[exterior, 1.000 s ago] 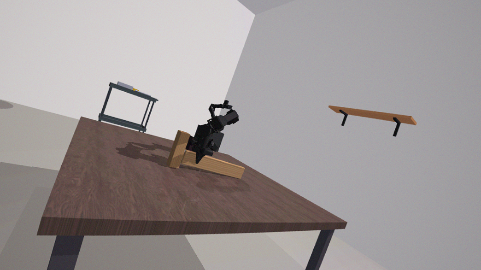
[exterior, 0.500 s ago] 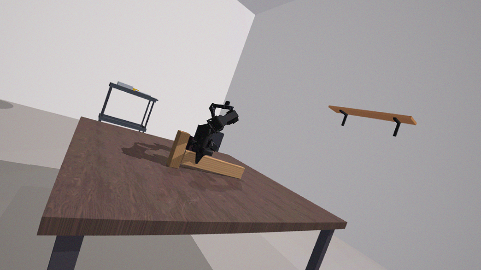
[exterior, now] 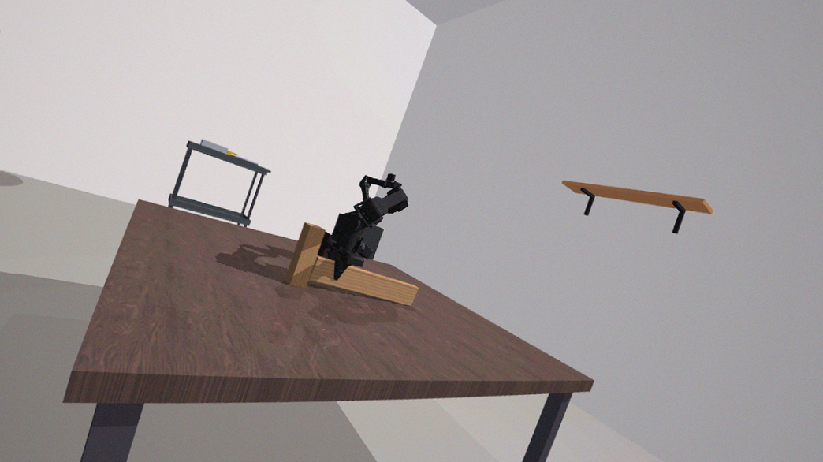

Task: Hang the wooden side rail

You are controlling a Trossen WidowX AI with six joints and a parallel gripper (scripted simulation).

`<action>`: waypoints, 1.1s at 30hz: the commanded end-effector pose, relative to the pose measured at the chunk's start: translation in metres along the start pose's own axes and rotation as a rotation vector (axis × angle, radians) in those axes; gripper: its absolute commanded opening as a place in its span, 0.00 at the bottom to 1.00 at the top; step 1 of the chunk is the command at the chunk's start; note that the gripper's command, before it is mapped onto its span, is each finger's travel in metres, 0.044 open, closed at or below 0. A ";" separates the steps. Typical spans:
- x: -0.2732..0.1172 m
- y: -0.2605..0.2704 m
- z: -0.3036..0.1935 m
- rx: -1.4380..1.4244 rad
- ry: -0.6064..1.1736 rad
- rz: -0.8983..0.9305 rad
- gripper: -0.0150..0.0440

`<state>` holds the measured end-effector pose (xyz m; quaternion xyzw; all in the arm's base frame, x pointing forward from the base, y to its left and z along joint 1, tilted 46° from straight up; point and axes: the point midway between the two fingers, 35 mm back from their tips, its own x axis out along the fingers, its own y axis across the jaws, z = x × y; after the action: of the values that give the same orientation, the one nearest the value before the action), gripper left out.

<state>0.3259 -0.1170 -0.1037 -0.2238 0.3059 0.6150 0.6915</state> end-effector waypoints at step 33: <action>-0.004 -0.001 -0.006 -0.003 0.004 -0.010 0.25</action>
<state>0.3253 -0.1193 -0.1059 -0.2238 0.3060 0.6149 0.6915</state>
